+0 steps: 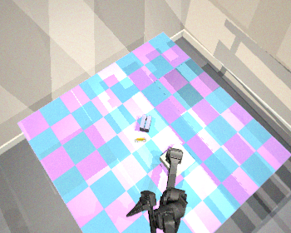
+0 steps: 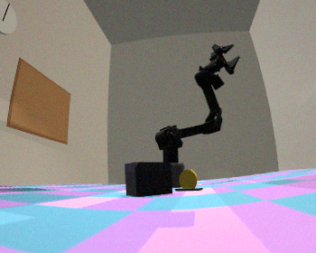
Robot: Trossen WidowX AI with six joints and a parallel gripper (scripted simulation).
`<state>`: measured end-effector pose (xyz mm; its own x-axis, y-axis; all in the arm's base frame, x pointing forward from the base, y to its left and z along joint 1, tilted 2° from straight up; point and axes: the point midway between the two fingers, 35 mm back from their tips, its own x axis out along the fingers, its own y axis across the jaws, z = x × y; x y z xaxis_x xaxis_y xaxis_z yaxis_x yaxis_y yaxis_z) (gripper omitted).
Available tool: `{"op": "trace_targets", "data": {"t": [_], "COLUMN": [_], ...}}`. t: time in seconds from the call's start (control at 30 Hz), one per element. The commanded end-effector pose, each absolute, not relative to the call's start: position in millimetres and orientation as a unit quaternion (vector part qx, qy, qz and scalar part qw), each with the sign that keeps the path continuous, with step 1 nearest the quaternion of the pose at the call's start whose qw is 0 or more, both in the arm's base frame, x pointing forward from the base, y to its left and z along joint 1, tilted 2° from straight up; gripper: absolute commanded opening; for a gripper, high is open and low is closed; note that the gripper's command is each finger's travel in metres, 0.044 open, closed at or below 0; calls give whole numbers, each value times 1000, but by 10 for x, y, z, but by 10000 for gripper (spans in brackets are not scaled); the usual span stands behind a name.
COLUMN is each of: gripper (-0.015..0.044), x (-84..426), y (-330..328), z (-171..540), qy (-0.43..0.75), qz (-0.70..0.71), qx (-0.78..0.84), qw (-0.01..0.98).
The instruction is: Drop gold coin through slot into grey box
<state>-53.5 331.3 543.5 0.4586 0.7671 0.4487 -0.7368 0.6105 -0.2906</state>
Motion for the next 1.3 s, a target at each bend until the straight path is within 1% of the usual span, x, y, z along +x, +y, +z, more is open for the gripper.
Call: {"op": "trace_targets", "data": {"t": [0.0, 0.13, 0.27, 0.43, 0.63, 0.83, 1.03, 1.27], "gripper": [374, 269, 164, 161, 161, 161, 161, 161], "x": [-535, -525, -430, -142, 429, 805, 1482, 2375], "y": [3302, 3041, 2492, 1744, 863, 419, -149, -596], "z": [5444, 5654, 6010, 6332, 6462, 6395, 6104, 5396], "qy": [-277, -287, -300, -295, -266, -251, -204, -124], "qz": [441, 448, 454, 445, 407, 369, 299, 177], "qx": [-25, 32, 143, 300, 484, 574, 699, 820], "qw": [853, 846, 827, 791, 728, 687, 617, 530]}}
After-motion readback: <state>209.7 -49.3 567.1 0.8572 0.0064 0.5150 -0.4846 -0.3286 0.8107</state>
